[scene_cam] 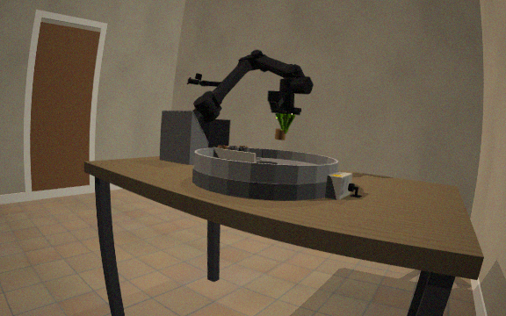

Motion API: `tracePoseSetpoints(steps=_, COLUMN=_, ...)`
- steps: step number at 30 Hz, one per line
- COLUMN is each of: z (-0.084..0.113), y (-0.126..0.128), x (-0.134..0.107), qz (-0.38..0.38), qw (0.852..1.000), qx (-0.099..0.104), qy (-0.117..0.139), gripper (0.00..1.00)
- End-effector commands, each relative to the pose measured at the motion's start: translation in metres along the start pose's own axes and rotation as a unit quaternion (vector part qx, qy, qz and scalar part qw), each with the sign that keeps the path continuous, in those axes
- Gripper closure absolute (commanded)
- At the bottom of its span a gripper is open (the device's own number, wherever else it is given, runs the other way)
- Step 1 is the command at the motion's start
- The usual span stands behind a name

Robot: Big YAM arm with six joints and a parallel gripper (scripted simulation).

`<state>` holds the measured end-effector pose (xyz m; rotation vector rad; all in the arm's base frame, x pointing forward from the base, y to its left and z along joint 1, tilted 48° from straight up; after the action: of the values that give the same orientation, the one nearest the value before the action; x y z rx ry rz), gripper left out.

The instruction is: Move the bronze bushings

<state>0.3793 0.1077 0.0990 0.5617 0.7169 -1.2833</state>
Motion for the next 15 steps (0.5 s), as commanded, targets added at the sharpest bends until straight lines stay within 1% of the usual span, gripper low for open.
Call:
tracePoseSetpoints(steps=1, z=0.014, y=0.02, x=-0.053, qz=-0.011, qw=1.0, qx=0.02, qy=-0.011, gripper=1.0)
tracePoseSetpoints(steps=5, z=0.013, y=0.023, x=-0.092, qz=-0.011, qw=1.0, qx=0.02, qy=-0.01, gripper=1.0)
tracePoseSetpoints(steps=7, z=0.013, y=0.023, x=-0.092, qz=-0.011, qw=1.0, qx=0.02, qy=-0.01, gripper=1.0)
tracePoseSetpoints(steps=8, z=0.007, y=0.017, x=-0.077, qz=-0.039, qw=0.999, qx=0.012, qy=-0.009, gripper=1.0)
tracePoseSetpoints(steps=9, z=0.003, y=0.018, x=-0.096, qz=-0.026, qw=1.0, qx=0.006, qy=-0.009, gripper=1.0)
tracePoseSetpoints(steps=10, z=0.011, y=0.023, x=-0.111, qz=-0.015, qw=1.0, qx=0.016, qy=-0.009, gripper=1.0)
tracePoseSetpoints(steps=12, z=0.013, y=0.025, x=-0.123, qz=-0.011, qw=1.0, qx=0.02, qy=-0.009, gripper=1.0)
tracePoseSetpoints(steps=15, z=0.013, y=0.025, x=-0.131, qz=-0.012, qw=1.0, qx=0.019, qy=-0.009, gripper=1.0)
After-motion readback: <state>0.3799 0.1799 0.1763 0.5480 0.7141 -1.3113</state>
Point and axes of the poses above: the point where the finger pads meet when closed, its own z axis back along the fingers, its own y axis across the jaws, x = y × z, the point moved 3 cm from there along z, back along the fingers, and after that the axes turned 1 degree about z, right-handed, at the moved point
